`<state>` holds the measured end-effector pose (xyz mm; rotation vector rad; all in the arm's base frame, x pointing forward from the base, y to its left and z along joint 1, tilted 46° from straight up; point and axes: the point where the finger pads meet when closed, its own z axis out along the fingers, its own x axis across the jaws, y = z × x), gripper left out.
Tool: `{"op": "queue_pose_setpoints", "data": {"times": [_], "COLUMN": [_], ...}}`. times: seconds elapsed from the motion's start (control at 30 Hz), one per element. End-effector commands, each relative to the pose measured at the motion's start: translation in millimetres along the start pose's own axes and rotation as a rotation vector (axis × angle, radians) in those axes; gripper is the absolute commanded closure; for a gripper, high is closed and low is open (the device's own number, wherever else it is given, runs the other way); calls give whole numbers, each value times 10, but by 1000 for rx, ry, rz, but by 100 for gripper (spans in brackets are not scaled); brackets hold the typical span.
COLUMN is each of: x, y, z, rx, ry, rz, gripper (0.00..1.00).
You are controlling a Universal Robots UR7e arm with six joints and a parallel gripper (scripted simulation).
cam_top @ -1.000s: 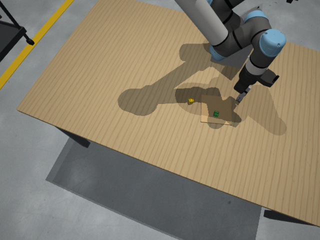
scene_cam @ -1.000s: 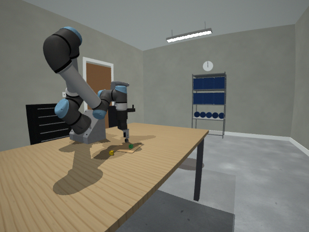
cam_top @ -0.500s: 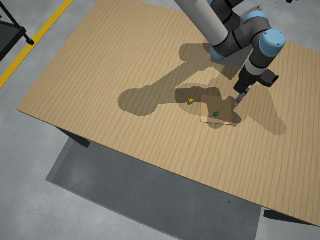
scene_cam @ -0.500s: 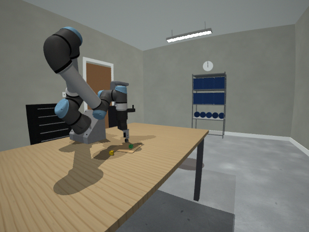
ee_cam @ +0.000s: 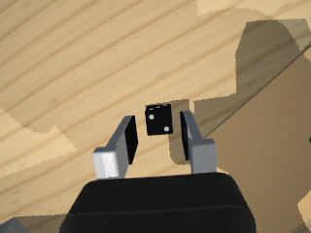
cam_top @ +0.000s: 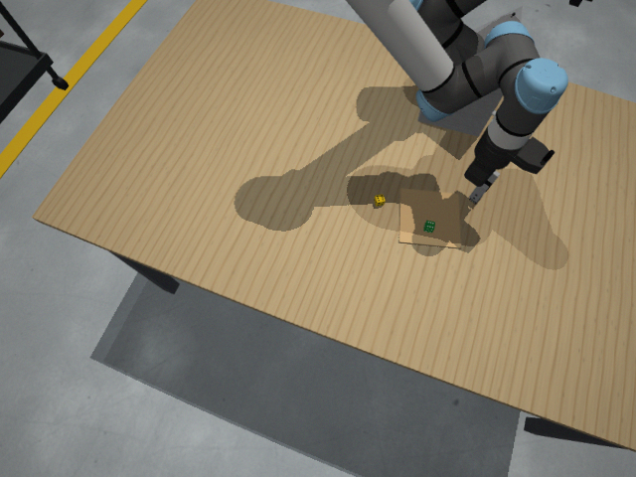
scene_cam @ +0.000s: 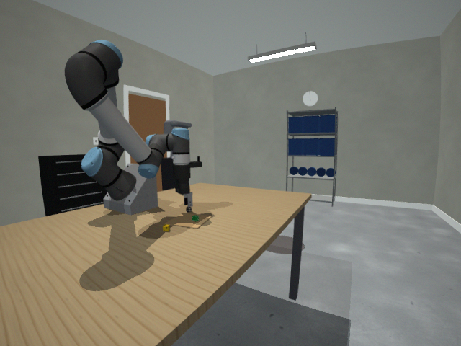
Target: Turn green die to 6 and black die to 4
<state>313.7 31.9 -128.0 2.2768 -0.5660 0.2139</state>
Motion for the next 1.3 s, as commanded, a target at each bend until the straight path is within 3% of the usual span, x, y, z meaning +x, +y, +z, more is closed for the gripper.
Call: {"op": "queue_pose_setpoints", "data": {"times": [0.0, 0.53, 1.27], "x": [2, 2, 2], "y": [-2, -2, -2], "z": [-3, 11, 233], "rx": [1, 1, 1], "ry": [1, 1, 1], "rz": [0, 0, 0], "gripper": [30, 30, 30]}}
